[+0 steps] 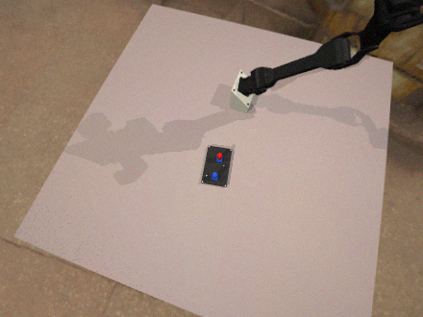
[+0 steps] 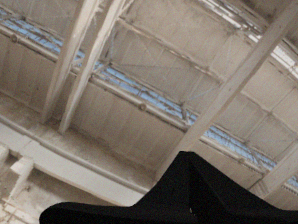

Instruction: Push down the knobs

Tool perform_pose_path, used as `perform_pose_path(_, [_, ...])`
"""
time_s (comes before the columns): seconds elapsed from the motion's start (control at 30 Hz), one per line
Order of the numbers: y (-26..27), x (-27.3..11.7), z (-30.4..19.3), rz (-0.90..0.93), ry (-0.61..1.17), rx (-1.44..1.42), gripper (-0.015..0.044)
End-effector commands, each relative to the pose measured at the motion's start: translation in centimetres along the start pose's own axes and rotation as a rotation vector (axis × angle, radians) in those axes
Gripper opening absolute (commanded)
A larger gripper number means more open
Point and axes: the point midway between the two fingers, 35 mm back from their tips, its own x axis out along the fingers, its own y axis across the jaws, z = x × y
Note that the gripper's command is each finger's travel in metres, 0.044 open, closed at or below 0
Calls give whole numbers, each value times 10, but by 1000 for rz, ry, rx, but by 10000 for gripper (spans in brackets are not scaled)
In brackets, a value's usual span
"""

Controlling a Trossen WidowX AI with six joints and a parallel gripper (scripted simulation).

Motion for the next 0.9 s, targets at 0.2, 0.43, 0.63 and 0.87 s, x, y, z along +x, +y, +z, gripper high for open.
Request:
perform_pose_path(0.2, [-39,-10,-107,-55,316,-179,0])
perform_pose_path(0.43, [-60,-30,-167,-51,522,-292,0])
perform_pose_path(0.63, [-76,-54,-212,-43,690,-364,0])
perform_pose_path(0.87, [-95,-91,-263,-17,900,-434,0])
